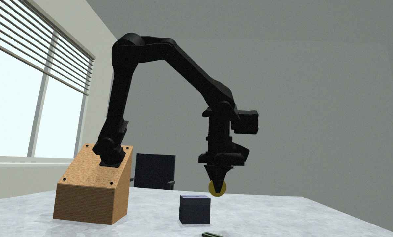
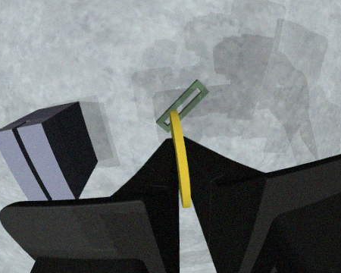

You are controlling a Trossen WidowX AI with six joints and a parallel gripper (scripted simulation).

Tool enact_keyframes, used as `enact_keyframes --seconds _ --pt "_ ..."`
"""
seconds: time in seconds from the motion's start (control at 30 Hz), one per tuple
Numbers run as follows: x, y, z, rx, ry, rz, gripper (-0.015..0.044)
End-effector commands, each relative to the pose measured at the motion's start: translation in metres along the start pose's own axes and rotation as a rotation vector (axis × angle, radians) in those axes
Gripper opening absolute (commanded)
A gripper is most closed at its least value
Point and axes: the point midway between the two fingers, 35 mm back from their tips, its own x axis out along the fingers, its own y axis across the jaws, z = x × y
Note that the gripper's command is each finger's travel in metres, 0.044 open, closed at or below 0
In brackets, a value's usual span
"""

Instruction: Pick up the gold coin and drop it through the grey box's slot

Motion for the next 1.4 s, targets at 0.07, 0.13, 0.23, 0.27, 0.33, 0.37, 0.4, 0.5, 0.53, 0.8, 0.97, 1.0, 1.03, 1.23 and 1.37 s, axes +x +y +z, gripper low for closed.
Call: enact_keyframes --seconds 0.07,0.13,0.23,0.27,0.33,0.37,0.4,0.5,0.53,0.8,0.97,1.0,1.03,1.23,1.37 --pt "0.002 0.017 0.000 -0.003 0.003 0.008 0.0000" --pt "0.002 0.022 0.000 -0.003 0.003 0.009 0.0000" --pt "0.002 0.030 0.000 -0.003 0.002 0.010 0.0000" --pt "0.002 0.033 0.000 -0.003 0.002 0.011 0.0000" --pt "0.001 0.038 0.000 -0.003 0.002 0.012 0.0000" --pt "0.001 0.041 0.000 -0.004 0.002 0.012 0.0000" --pt "0.001 0.043 0.000 -0.004 0.002 0.012 0.0000" --pt "0.001 0.051 -0.001 -0.004 0.002 0.013 0.0000" --pt "0.001 0.054 -0.001 -0.004 0.002 0.014 0.0000" --pt "0.001 0.075 -0.005 -0.004 0.003 0.014 0.0000" --pt "0.001 0.088 -0.008 -0.003 0.004 0.014 0.0000" --pt "0.001 0.090 -0.008 -0.003 0.004 0.013 0.0000" --pt "0.001 0.093 -0.009 -0.003 0.004 0.013 0.0000" --pt "0.002 0.108 -0.014 -0.003 0.005 0.011 0.0000" --pt "0.002 0.117 -0.017 -0.003 0.007 0.008 0.0000"
